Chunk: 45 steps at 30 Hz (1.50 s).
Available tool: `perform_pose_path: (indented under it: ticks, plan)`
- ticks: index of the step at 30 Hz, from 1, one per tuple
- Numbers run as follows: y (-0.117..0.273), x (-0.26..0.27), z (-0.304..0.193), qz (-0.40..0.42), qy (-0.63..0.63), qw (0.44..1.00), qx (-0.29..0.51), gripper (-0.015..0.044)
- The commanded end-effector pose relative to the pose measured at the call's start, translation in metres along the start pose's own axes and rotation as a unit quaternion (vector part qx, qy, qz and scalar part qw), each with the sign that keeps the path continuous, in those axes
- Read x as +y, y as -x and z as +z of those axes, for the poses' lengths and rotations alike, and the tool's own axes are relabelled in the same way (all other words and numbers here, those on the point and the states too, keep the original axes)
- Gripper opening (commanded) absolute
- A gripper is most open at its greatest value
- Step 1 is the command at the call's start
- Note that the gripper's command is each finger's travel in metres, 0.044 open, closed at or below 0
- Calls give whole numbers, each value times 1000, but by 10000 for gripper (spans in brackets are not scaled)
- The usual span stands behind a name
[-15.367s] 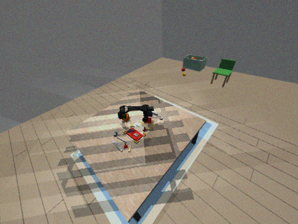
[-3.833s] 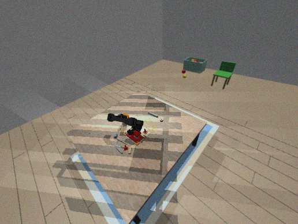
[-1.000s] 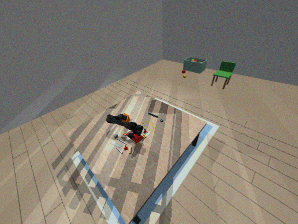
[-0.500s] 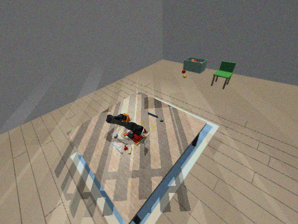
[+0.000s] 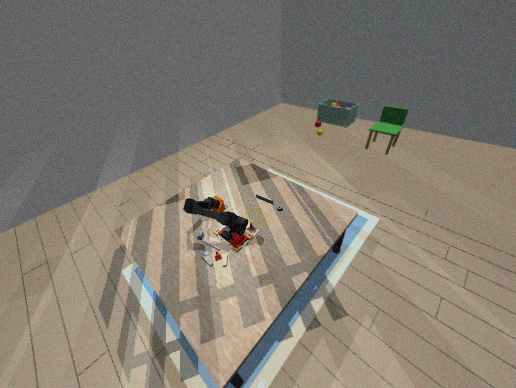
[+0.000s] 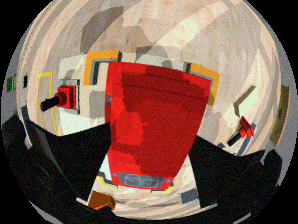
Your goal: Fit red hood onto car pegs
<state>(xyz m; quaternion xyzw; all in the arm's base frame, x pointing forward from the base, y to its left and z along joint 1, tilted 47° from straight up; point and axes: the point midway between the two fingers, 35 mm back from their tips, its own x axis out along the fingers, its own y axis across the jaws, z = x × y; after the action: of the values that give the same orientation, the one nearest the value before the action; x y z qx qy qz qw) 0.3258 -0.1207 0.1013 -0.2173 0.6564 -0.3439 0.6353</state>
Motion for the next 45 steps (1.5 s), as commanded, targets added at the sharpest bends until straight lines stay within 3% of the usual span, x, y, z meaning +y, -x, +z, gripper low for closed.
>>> perform_pose_path:
  ticks: [1,4,10,18,45]
  plan:
    - [0,0,0,0,0,1000,0,368]
    - [0,0,0,0,0,1000,0,440]
    - [12,1,1,1,0,1000,-1,440]
    - [71,1,0,-1,0,1000,-2,440]
    - [72,1,0,-1,0,1000,-2,440]
